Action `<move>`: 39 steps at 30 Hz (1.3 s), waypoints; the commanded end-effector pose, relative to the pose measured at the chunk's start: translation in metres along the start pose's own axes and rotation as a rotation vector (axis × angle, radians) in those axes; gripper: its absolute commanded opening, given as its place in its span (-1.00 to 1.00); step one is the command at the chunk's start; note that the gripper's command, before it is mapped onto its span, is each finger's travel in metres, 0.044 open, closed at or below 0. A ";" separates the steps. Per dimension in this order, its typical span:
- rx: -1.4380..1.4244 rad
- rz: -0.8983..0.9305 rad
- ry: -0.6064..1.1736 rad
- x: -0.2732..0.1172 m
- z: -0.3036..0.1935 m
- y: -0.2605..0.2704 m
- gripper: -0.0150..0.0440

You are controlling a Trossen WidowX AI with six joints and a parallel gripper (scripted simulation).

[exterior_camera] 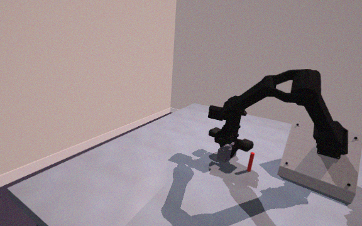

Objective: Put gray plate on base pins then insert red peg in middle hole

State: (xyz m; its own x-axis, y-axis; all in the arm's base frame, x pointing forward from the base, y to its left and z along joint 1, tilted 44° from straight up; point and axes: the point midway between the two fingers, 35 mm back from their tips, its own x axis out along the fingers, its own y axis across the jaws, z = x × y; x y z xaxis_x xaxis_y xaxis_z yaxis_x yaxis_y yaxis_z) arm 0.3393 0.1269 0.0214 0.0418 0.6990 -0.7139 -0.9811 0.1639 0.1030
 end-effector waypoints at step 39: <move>0.004 -0.002 0.011 -0.111 -0.007 0.002 -0.49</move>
State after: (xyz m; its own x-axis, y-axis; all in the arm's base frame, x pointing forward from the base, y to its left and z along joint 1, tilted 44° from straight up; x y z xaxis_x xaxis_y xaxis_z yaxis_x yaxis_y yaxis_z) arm 0.3326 0.0544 0.0855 0.0343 0.6952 -0.7180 -0.9792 0.1671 0.1150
